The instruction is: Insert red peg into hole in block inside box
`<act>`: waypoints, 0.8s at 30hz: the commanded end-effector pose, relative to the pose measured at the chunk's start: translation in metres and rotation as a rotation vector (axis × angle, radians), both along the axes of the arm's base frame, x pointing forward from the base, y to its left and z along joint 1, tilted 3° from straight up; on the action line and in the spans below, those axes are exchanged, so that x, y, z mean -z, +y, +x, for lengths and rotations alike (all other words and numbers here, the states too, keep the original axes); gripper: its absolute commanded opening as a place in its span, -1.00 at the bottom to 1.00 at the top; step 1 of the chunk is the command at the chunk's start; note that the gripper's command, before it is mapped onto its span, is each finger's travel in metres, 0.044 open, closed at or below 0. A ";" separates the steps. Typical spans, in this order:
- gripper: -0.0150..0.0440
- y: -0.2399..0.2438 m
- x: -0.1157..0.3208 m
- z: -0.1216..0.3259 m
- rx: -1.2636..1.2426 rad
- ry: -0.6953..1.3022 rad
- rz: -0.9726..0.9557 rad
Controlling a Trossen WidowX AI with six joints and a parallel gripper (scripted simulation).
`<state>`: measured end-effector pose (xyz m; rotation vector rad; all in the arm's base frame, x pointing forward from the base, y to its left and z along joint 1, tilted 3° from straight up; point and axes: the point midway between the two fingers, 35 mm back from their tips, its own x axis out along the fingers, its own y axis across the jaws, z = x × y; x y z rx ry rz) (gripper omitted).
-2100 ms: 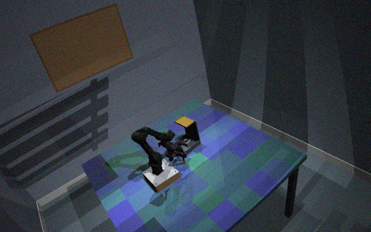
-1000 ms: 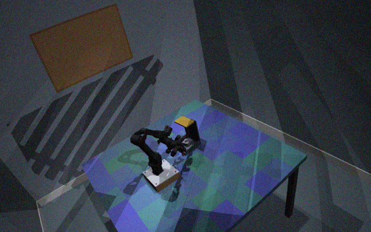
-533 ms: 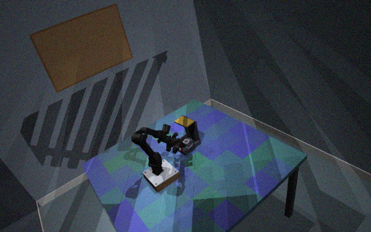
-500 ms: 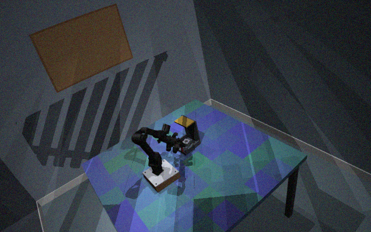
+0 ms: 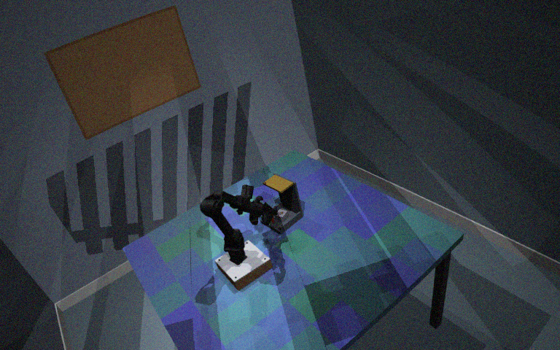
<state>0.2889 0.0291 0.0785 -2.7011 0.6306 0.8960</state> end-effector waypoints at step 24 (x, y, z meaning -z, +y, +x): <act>-0.49 0.028 -0.009 0.046 -0.184 -0.038 -0.036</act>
